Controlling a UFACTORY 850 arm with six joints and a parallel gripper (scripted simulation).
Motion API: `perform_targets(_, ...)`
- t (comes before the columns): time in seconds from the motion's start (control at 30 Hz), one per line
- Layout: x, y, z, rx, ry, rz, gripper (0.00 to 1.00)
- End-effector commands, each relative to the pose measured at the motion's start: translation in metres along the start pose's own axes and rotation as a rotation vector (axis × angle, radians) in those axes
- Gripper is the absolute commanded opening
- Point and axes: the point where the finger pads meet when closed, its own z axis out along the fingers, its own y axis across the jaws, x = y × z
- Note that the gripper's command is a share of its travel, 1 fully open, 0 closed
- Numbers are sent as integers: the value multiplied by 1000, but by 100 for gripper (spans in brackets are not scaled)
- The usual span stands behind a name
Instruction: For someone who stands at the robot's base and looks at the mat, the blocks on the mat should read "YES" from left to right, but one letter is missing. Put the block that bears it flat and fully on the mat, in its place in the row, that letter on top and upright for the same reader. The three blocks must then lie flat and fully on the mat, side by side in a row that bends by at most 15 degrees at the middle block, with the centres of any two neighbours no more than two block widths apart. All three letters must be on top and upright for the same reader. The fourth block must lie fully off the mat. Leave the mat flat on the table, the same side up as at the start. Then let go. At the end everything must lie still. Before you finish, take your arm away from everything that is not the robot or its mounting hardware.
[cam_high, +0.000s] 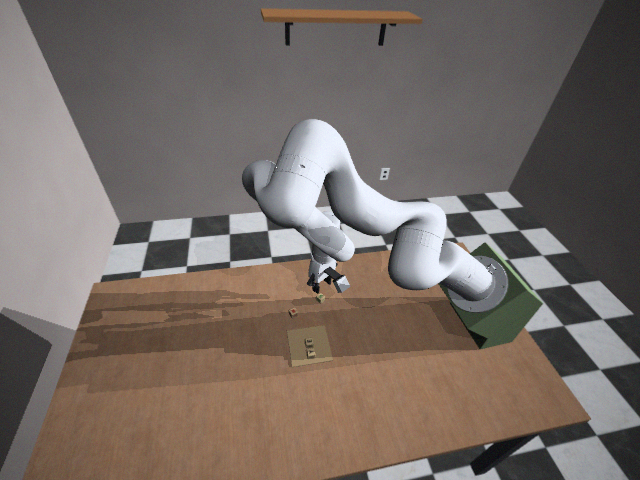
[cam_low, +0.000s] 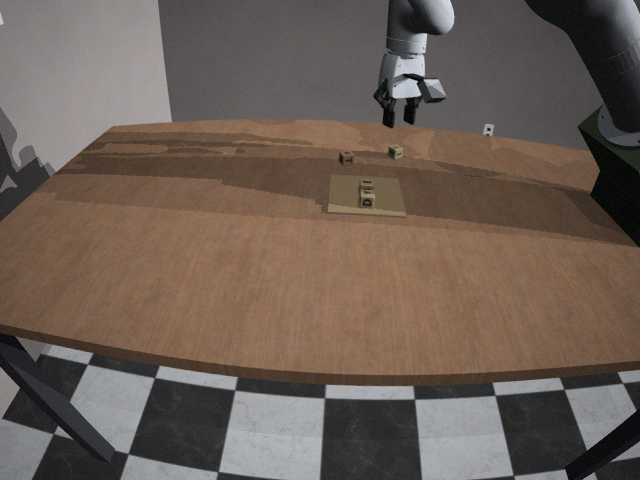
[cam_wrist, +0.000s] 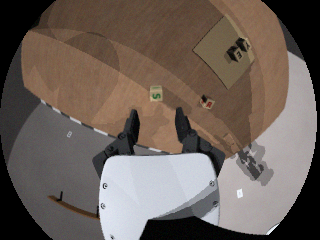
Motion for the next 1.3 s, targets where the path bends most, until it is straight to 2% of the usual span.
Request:
perform_targets(0.0,0,0,3,0,-1,0,63)
perform_targets(0.87,0,0,38,0,-1,0,63)
perform_targets(1.27,0,0,47,0,-1,0,63)
